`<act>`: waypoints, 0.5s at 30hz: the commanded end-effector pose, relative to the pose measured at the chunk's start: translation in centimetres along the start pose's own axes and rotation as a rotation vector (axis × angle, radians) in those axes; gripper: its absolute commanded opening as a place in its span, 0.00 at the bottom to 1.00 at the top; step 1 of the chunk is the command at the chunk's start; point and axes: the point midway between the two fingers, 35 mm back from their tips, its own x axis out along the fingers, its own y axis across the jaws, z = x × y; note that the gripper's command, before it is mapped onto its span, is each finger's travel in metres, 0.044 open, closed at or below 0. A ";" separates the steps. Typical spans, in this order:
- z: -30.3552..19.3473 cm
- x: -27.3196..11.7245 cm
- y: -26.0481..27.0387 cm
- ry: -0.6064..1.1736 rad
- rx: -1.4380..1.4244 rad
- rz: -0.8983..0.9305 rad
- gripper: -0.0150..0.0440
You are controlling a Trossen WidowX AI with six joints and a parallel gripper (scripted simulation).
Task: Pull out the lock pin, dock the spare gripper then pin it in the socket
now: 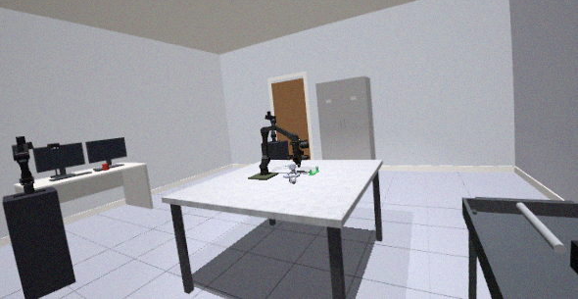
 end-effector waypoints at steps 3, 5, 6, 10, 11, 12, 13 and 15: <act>0.6 -0.2 0.0 -0.010 0.002 0.000 0.25; 0.7 -0.3 -0.1 -0.010 0.002 0.000 0.25; 0.7 -0.3 -0.1 -0.010 0.002 0.000 0.25; 1.0 -0.3 -0.1 -0.010 0.003 0.001 0.25; 1.1 -0.3 -0.1 -0.010 0.003 0.001 0.25; 1.2 -0.2 -0.1 -0.010 0.003 0.001 0.25; 1.2 -0.2 -0.1 -0.009 0.004 0.001 0.25; 1.3 -0.2 -0.1 -0.009 0.004 0.001 0.25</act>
